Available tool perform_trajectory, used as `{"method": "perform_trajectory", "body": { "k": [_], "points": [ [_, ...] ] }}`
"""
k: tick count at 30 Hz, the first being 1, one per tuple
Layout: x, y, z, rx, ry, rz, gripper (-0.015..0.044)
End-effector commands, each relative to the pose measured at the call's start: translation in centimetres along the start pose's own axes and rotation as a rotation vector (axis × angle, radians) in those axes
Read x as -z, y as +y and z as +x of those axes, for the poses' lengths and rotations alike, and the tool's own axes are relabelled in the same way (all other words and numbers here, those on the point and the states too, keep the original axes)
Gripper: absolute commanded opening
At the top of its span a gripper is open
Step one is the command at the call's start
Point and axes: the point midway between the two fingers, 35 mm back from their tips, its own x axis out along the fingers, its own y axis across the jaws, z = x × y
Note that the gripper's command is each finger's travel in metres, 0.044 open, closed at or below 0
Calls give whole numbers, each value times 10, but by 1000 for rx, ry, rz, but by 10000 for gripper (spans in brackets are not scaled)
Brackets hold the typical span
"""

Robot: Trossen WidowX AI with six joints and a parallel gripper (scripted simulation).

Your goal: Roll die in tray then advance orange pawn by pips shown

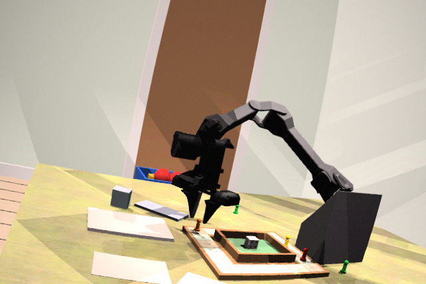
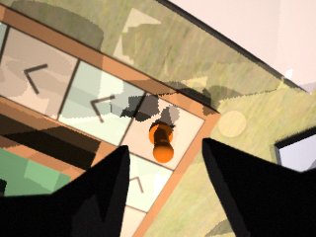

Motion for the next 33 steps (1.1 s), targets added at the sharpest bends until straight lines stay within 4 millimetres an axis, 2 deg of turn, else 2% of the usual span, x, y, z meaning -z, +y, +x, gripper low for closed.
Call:
{"method": "perform_trajectory", "body": {
  "k": [1, 10, 15, 25, 28, 33],
  "points": [
    [2, 2, 8, 0, 8, -7, 200],
    [2, 2, 20, 1, 9, -7, 200],
    [2, 2, 20, 1, 9, -7, 69],
    [2, 2, 20, 1, 9, -7, 0],
    [0, 2, 10, -2, 6, -7, 0],
    [-4, 2, -23, -10, -2, -6, 0]
  ]
}}
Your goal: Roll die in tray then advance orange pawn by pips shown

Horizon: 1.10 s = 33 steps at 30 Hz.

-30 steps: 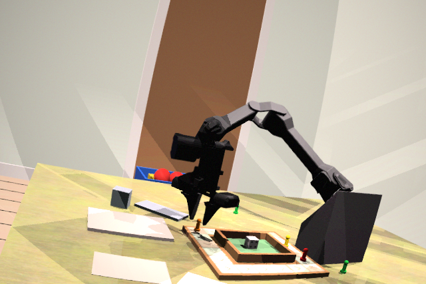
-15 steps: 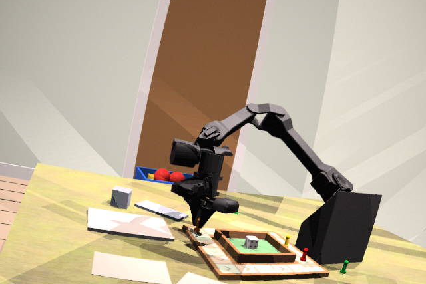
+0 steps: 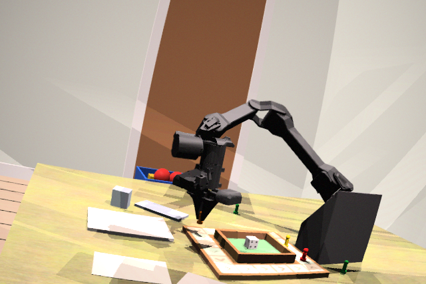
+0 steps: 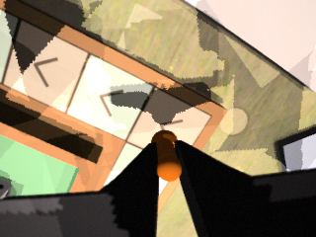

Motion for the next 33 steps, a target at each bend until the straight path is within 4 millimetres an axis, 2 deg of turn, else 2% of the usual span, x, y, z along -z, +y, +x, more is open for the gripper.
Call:
{"method": "perform_trajectory", "body": {
  "k": [1, 11, 14, 16, 18, 26, 33],
  "points": [
    [-5, -1, -27, 1, -21, 8, 0],
    [2, 2, -93, 5, -13, 5, 0],
    [4, 2, -103, 8, -10, 5, 0],
    [3, 3, -103, 7, -11, 5, 0],
    [-5, 14, -99, 6, -12, 5, 0],
    [-46, 79, -77, -1, -18, 4, 0],
    [-68, 139, -56, -2, -19, 4, 0]
  ]
}}
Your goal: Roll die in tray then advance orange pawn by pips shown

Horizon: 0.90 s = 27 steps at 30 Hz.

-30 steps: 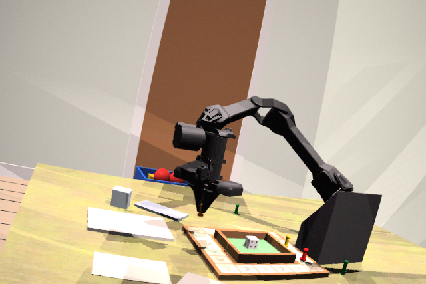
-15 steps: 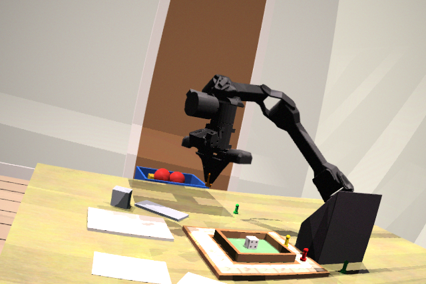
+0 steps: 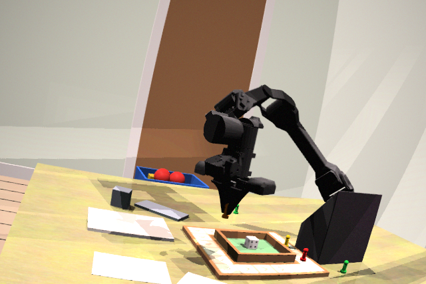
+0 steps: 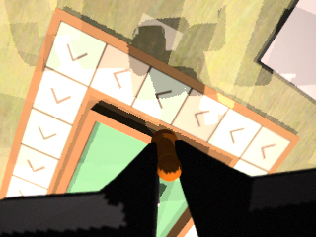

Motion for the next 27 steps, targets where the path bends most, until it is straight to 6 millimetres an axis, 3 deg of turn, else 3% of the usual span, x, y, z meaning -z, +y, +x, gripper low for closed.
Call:
{"method": "perform_trajectory", "body": {
  "k": [1, 9, 14, 20, 27],
  "points": [
    [-7, 32, 12, -2, 4, -4, 0],
    [-15, 95, 37, 2, 7, -2, 0],
    [-15, 97, 44, 2, 7, -2, 0],
    [-14, 97, 72, 3, 8, -2, 0],
    [-14, 97, 76, 3, 8, -2, 0]
  ]
}}
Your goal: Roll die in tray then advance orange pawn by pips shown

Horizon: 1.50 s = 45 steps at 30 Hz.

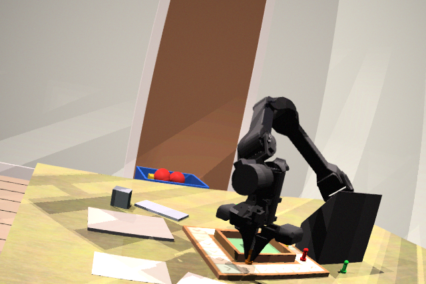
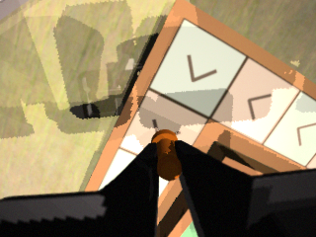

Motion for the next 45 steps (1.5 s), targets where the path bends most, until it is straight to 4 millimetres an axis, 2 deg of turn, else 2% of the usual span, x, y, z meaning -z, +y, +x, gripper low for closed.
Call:
{"method": "perform_trajectory", "body": {
  "k": [1, 10, 11, 20, 24, 27, 29, 31, 36, 42, 43, 45],
  "points": [
    [1, 0, 4, 4, 2, -5, 0],
    [1, 0, 17, 5, 2, -5, 0],
    [-2, -1, 12, 2, -7, 3, 26],
    [-2, -1, 9, 2, -6, 3, 263],
    [-2, 0, -35, 2, 0, -5, 368],
    [-2, 0, -38, 3, 1, -5, 440],
    [0, 0, -40, 2, 1, 0, 440],
    [14, -1, -52, 0, -1, 40, 440],
    [76, -2, -92, -6, -1, 201, 440],
    [158, -4, -116, -4, 6, 396, 440],
    [123, -4, -113, -9, -12, 329, 440],
    [123, -4, -113, -9, -12, 329, 440]
  ]
}}
